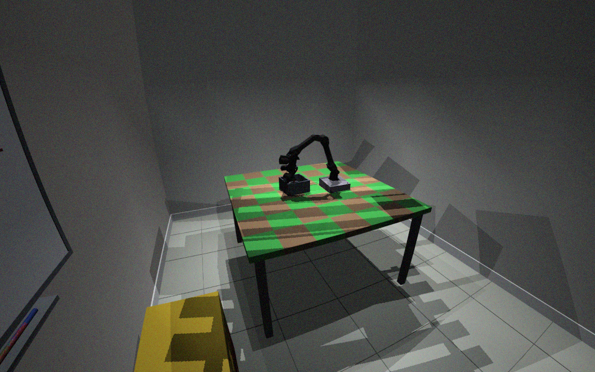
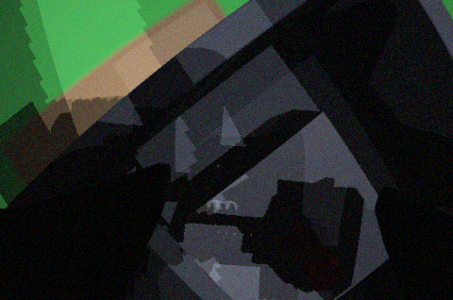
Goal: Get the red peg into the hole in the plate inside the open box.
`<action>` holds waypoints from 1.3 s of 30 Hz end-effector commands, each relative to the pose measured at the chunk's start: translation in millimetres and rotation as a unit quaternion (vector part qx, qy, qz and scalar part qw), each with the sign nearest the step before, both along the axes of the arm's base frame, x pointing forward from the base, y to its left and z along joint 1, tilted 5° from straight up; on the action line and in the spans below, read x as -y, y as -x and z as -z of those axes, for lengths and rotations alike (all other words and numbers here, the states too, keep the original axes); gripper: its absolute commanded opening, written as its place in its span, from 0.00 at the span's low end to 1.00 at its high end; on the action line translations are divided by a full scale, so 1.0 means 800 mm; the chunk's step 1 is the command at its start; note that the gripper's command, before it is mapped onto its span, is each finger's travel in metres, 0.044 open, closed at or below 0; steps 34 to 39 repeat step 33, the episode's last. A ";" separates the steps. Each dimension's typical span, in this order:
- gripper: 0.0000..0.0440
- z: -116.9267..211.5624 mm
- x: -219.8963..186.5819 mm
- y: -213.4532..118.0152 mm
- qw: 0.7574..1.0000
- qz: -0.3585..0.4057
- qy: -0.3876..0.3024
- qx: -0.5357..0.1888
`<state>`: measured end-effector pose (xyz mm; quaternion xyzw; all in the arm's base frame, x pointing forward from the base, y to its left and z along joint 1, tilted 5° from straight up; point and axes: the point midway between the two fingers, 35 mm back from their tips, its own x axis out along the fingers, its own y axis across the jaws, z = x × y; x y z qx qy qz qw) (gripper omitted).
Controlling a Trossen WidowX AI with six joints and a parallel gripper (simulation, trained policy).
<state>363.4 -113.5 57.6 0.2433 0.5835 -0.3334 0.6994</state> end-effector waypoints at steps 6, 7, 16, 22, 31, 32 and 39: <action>1.00 -0.025 -0.003 -0.052 0.998 -0.026 -0.033 0.038; 1.00 -0.028 -0.004 -0.058 0.998 -0.029 -0.036 0.043; 1.00 -0.041 -0.009 -0.082 0.996 -0.041 -0.047 0.067; 1.00 -0.042 -0.009 -0.083 0.996 -0.042 -0.047 0.068; 1.00 -0.042 -0.009 -0.083 0.996 -0.042 -0.047 0.068; 1.00 -0.042 -0.009 -0.083 0.996 -0.042 -0.047 0.068; 1.00 -0.042 -0.009 -0.083 0.996 -0.042 -0.047 0.068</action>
